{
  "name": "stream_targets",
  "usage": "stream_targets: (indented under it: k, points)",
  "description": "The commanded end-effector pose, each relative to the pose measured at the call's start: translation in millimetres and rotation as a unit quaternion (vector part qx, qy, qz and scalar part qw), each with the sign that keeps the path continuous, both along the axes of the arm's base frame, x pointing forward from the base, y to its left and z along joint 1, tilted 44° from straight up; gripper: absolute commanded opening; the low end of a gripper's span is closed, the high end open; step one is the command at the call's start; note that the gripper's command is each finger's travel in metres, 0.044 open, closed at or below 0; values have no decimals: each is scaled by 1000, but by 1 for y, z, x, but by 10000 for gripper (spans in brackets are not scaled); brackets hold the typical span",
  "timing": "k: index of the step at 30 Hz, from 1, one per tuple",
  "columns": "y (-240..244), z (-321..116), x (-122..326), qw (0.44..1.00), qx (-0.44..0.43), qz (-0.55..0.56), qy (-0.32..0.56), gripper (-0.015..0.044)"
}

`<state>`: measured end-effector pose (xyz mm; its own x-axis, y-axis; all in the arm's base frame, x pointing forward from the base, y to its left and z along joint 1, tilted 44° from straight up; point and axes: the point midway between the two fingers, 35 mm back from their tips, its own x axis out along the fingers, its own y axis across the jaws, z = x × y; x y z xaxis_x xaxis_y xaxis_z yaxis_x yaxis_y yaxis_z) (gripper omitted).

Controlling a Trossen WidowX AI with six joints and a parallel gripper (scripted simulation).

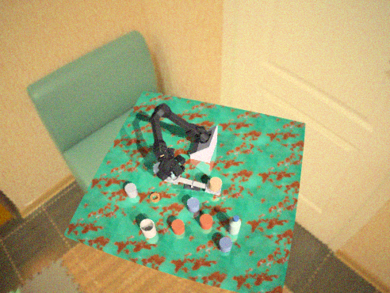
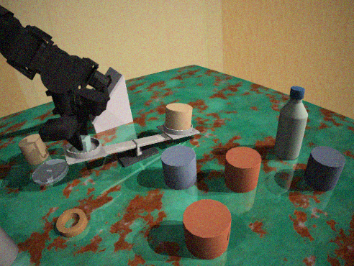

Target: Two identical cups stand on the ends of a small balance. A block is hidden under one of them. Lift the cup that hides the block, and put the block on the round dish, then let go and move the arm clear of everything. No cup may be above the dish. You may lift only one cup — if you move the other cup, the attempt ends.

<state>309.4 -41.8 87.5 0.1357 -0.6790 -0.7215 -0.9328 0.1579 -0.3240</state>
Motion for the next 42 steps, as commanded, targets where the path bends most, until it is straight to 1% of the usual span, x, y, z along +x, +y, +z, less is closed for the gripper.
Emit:
stream_targets:
  k: [1,3,18,22,25,42]
  points:
    - [0,1,0,1000,-3,1,1,49]
    - [5,5,0,1000,-2,1,1,0]
    - [62,65,-12,1000,-1,1,2,0]
    - [64,68,-13,1000,-1,1,2,0]
    - [57,68,-13,1000,2,1,3,0]
    - [-28,70,-26,1000,16,1,4,0]
